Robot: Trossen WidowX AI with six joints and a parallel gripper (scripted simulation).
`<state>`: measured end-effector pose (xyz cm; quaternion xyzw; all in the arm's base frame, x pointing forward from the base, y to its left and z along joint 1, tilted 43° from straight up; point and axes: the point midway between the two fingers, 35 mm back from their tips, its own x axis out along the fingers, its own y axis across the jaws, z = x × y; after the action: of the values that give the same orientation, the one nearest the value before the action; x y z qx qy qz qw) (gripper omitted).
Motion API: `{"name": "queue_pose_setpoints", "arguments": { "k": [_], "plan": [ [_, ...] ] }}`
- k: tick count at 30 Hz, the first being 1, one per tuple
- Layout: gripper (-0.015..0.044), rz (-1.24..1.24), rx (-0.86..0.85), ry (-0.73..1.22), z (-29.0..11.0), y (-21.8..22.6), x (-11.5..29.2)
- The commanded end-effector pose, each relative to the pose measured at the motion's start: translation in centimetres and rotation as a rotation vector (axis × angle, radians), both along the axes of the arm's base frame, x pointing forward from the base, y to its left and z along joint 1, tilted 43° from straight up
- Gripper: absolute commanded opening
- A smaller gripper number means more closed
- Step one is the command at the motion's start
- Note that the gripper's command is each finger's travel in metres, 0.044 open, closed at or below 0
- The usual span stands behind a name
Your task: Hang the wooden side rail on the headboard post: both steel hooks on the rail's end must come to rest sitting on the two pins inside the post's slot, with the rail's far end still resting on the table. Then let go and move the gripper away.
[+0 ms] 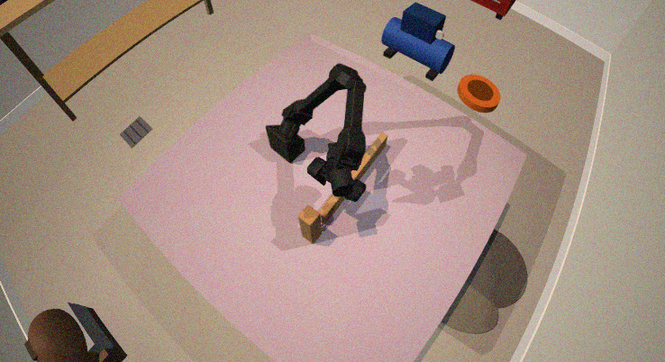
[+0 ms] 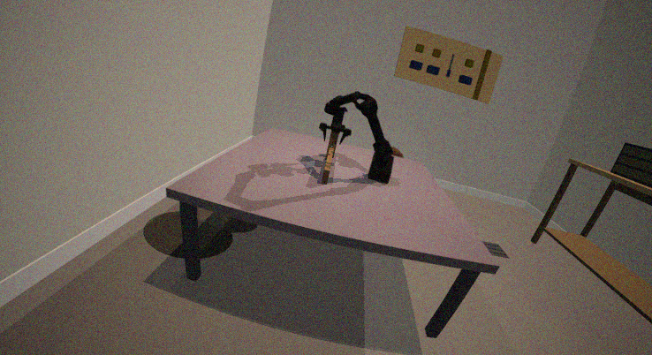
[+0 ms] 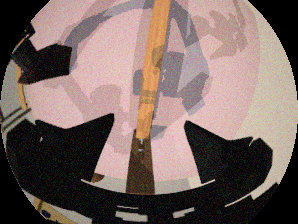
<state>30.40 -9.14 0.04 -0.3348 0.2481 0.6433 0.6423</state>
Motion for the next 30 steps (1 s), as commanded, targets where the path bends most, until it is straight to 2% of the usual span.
{"name": "queue_pose_setpoints", "arguments": {
  "k": [1, 30],
  "plan": [
    [0.044, 0.003, 0.014, 0.017, -1.4, 1.4, -0.2],
    [0.044, 0.003, 0.014, 0.017, -4.8, 4.4, 0.1]
  ]
}}
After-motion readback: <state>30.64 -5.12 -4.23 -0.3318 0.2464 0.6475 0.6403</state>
